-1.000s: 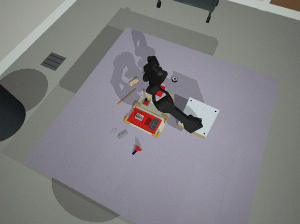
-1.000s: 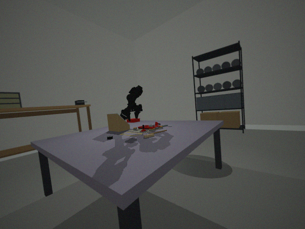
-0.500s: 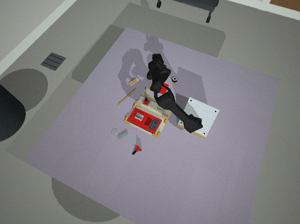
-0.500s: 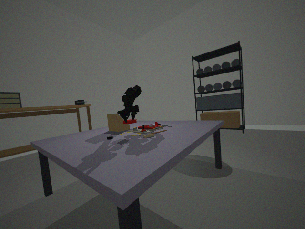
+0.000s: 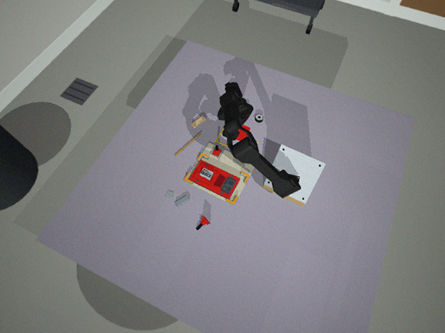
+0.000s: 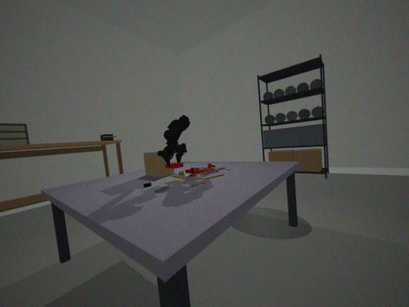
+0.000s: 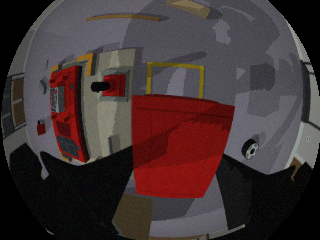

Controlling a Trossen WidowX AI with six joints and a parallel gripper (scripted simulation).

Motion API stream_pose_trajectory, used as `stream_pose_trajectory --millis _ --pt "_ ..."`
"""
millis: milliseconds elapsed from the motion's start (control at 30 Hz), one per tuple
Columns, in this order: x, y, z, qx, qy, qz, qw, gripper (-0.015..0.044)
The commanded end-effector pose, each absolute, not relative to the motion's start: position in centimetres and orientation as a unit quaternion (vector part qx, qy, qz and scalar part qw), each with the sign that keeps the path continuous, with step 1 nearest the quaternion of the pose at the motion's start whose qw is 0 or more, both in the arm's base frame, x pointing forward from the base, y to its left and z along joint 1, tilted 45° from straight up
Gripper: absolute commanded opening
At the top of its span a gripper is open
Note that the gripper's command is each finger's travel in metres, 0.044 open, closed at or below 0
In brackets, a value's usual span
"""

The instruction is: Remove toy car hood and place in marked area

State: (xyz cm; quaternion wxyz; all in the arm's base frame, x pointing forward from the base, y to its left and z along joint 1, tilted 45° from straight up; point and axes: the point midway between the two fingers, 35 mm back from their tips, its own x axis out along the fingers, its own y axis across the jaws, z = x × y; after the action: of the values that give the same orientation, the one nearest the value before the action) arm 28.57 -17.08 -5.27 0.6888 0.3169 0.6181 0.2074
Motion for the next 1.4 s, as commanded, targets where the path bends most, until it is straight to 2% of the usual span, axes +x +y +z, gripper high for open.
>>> stream_pose_trajectory --millis 0,1367 --pt "28.6 -16.8 -5.6 0.320 0.618 0.206 0.688 0.0000" --pt "29.1 -14.0 -8.4 0.321 0.617 0.207 0.688 0.0000"
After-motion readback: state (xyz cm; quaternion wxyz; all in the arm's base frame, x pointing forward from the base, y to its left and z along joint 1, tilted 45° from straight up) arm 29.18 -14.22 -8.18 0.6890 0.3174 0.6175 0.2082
